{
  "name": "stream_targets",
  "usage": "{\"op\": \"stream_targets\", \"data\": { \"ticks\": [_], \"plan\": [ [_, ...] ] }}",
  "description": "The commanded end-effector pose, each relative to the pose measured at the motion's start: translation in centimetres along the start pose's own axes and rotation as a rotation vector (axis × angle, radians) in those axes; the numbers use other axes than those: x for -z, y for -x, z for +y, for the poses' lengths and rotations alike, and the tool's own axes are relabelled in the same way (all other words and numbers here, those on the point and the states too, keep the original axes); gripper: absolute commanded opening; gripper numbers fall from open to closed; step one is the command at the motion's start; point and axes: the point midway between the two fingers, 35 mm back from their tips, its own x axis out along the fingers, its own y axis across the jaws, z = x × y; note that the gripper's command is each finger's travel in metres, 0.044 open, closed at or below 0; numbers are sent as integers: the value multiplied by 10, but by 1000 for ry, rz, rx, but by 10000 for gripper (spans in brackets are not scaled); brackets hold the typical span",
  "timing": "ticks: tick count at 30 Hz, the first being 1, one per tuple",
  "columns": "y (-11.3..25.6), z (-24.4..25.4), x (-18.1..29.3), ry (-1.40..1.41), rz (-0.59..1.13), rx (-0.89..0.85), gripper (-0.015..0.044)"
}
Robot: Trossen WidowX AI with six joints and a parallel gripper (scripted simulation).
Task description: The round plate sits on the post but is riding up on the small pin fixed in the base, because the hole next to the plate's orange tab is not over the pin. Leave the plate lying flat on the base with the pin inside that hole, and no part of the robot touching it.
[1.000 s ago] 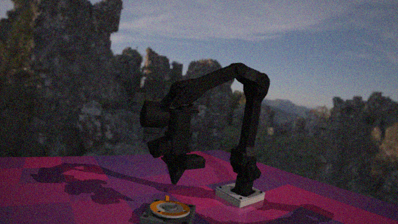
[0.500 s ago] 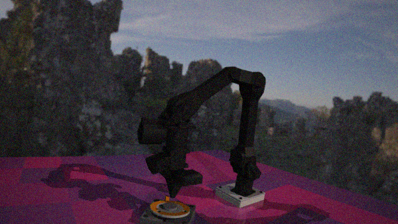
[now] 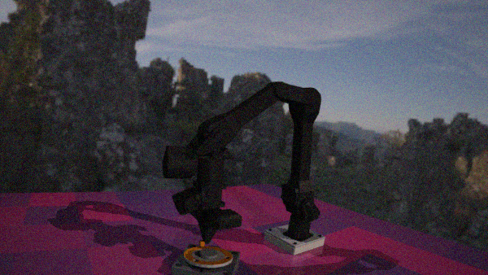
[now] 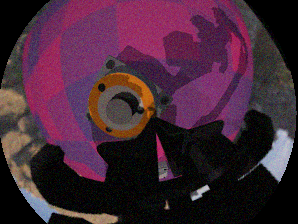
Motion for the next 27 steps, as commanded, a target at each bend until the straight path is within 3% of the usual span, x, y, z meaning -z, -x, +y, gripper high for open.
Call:
{"op": "stream_targets", "data": {
  "ticks": [1, 27],
  "plan": [
    [1, -2, -7, 6, -7, 6, 0],
    [1, -4, -29, 6, -9, 6, 0]
  ]
}}
